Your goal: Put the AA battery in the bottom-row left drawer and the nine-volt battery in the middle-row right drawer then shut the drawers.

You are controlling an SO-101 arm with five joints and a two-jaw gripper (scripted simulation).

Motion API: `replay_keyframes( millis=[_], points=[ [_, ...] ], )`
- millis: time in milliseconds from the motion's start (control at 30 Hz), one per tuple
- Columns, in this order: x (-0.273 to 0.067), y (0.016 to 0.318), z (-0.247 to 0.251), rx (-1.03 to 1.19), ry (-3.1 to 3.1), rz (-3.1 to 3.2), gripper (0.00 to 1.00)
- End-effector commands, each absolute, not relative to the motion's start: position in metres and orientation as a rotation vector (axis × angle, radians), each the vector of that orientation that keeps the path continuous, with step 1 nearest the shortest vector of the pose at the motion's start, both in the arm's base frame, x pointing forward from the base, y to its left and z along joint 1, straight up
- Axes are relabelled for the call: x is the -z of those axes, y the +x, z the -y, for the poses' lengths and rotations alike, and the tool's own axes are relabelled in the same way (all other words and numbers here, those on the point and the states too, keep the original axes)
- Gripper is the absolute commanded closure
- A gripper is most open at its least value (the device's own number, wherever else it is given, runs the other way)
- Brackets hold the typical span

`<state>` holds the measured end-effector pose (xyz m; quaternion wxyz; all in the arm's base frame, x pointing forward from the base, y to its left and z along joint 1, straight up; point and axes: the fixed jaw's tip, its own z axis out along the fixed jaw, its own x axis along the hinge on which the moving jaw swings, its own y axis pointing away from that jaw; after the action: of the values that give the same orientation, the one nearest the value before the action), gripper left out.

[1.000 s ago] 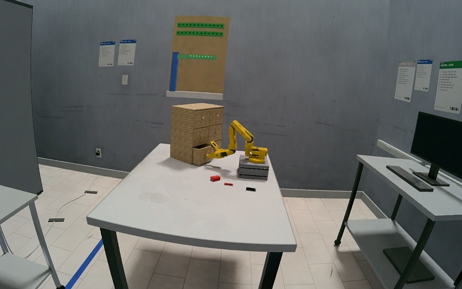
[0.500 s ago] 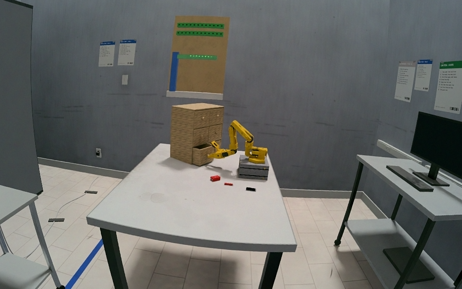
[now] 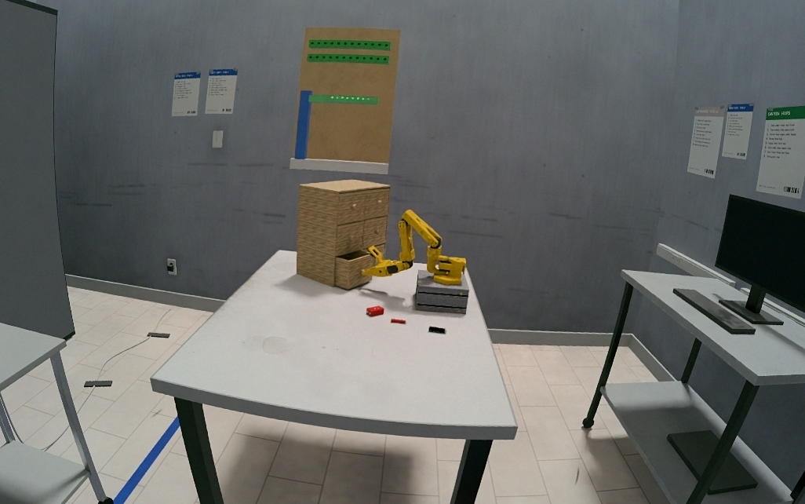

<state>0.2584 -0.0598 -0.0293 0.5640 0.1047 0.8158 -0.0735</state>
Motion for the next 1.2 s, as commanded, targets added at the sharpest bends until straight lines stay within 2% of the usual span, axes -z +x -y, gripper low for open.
replay_keyframes(
  millis=[0, 1167],
  points=[
    [0.0282, 0.2577, 0.0546, 0.158, 0.232, -1.912, 1.0],
    [0.0281, 0.2491, 0.0498, 0.151, 0.222, -1.913, 1.0]
  ],
)
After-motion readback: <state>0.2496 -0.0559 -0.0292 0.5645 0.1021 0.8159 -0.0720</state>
